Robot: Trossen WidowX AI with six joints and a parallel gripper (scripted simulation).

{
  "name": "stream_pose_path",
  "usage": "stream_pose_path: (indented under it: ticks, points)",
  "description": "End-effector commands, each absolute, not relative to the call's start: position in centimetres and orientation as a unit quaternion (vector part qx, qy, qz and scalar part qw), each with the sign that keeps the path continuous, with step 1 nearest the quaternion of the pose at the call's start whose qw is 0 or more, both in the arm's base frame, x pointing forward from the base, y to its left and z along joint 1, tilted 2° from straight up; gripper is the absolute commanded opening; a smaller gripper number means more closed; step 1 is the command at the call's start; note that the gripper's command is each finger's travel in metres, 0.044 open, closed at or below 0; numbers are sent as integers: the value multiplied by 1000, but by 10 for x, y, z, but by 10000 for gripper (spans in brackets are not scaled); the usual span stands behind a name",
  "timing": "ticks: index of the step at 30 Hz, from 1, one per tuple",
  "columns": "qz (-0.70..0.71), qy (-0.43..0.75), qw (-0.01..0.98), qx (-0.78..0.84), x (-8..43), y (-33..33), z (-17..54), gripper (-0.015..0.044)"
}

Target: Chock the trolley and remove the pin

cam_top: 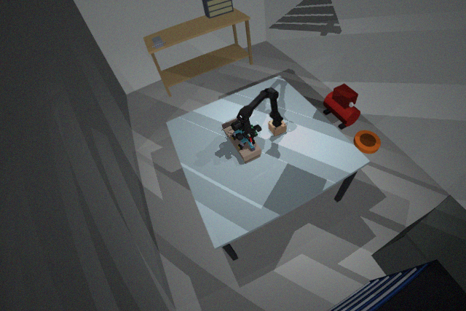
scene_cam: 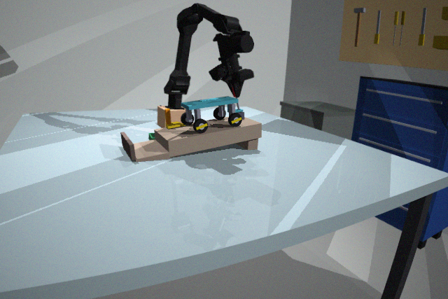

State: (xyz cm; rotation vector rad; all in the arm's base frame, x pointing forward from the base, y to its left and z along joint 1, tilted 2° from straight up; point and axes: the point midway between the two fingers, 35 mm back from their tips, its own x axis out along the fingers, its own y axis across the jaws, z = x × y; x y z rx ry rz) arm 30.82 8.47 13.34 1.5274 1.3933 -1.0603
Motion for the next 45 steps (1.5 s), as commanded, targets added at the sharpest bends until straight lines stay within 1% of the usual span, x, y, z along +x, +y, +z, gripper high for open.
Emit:
stream_pose_path:
  ticks: [1, 15, 32, 45]
  points:
    - [-413, 551, 400, 605, 309, 85, 139, 0]
    - [-413, 551, 400, 605, 309, 87, 145, 0]
    - [-412, 551, 399, 606, 311, 115, 151, 0]
    - [-413, 552, 398, 605, 269, 119, 144, 0]
